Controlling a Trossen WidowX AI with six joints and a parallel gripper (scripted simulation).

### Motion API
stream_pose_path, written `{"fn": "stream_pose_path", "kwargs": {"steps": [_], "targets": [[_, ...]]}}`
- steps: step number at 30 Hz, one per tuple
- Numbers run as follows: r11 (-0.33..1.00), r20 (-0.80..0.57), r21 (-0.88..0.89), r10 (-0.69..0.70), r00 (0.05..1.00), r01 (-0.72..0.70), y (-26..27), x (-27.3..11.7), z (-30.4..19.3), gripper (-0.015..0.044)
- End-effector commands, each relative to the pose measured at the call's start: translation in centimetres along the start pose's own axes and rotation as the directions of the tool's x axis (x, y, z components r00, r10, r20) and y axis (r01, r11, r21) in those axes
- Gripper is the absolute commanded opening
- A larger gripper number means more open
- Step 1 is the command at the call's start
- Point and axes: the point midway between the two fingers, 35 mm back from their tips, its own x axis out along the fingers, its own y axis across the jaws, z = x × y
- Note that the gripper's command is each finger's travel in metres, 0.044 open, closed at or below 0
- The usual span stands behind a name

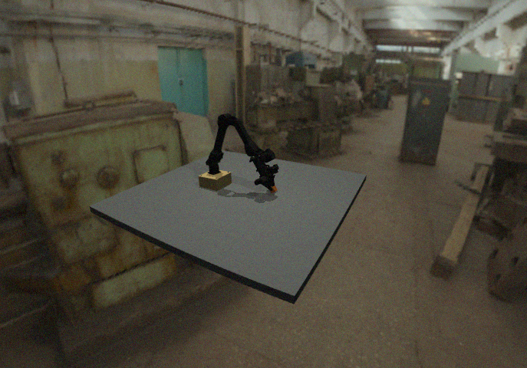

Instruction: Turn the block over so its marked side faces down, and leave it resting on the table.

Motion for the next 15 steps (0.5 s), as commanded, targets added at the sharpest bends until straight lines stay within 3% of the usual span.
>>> {"fn": "stream_pose_path", "kwargs": {"steps": [1,15], "targets": [[1.000,0.041,0.003,-0.005,0.999,0.005,-0.1,0.8,-0.3,0.0000],[1.000,0.252,0.002,-0.006,0.968,0.005,0.0,2.8,-0.9,0.0000]]}}
